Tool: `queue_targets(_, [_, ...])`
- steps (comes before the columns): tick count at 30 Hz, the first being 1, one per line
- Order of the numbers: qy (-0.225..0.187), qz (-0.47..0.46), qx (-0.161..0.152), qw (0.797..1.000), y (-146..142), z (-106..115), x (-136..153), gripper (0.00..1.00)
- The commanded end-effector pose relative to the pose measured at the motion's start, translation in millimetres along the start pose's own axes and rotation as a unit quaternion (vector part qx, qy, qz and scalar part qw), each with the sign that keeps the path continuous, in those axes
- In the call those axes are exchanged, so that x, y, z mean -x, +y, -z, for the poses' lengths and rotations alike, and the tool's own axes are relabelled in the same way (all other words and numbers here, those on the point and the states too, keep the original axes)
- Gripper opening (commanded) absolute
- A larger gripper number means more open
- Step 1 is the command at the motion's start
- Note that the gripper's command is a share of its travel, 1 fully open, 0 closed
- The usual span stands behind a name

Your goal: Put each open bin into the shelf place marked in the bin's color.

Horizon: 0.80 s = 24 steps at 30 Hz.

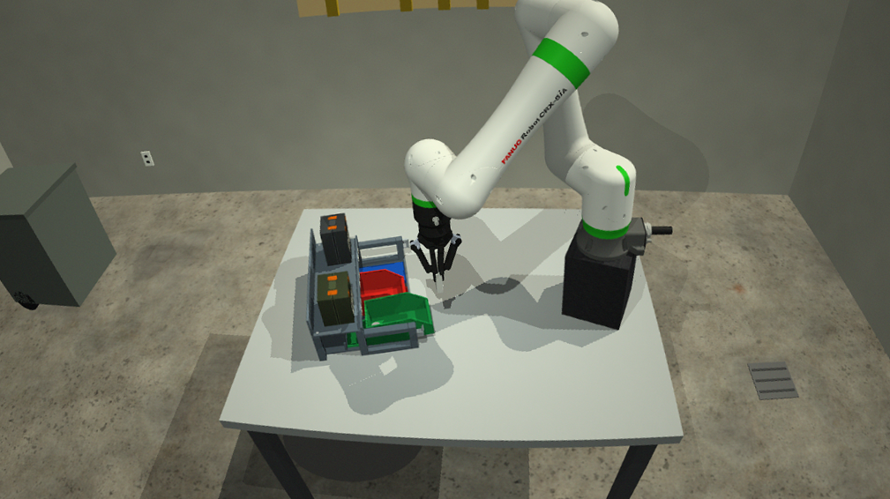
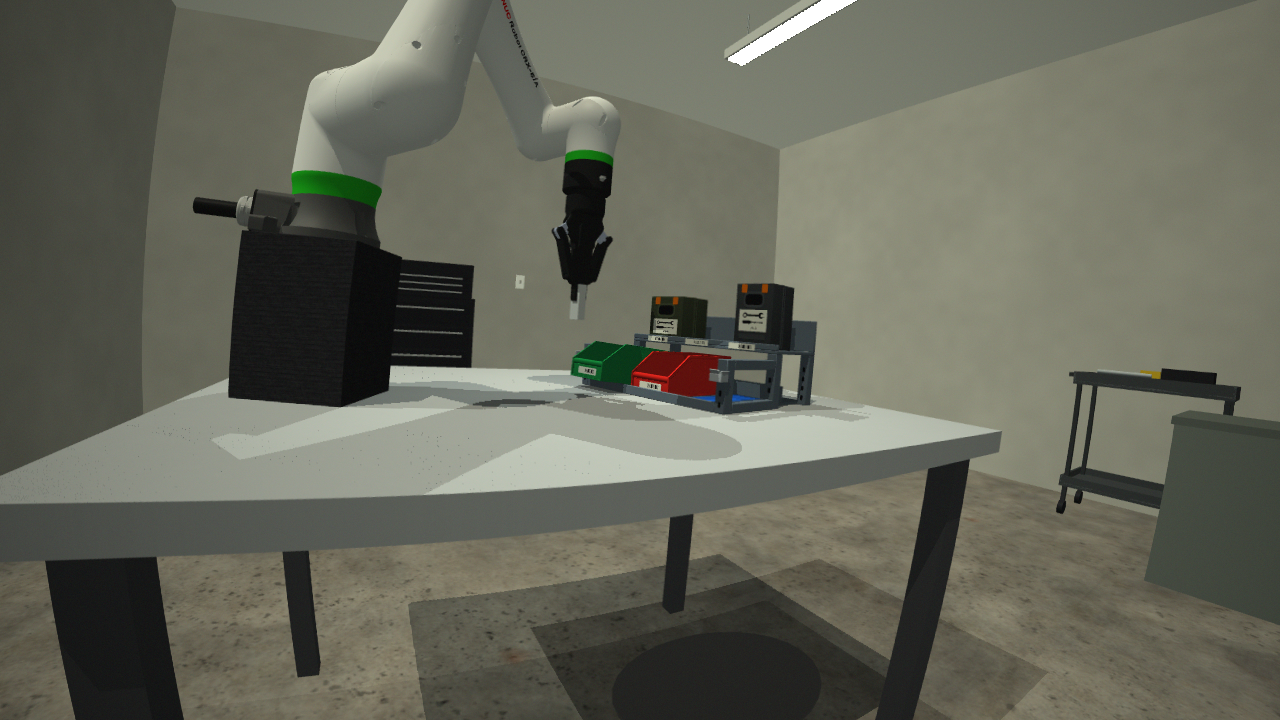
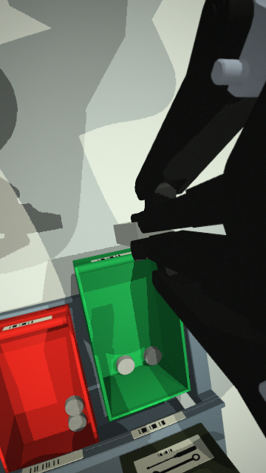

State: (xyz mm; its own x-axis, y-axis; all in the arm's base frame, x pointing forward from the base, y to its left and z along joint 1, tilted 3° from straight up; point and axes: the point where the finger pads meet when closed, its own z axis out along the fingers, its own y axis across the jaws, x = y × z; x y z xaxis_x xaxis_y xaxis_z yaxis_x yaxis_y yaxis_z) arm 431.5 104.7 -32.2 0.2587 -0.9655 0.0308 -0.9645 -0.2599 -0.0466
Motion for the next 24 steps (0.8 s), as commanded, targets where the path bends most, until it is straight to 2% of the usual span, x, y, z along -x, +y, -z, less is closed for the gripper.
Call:
queue_targets(1, [0.0, 0.0, 0.0, 1.0, -0.2, -0.9, 0.0, 0.0])
queue_targets(9, [0.001, 0.0, 0.0, 1.0, -0.1, -8.1, 0.1, 0.0])
queue_targets(24, [0.001, 0.0, 0.0, 1.0, 0.2, -44.4, 0.4, 0.0])
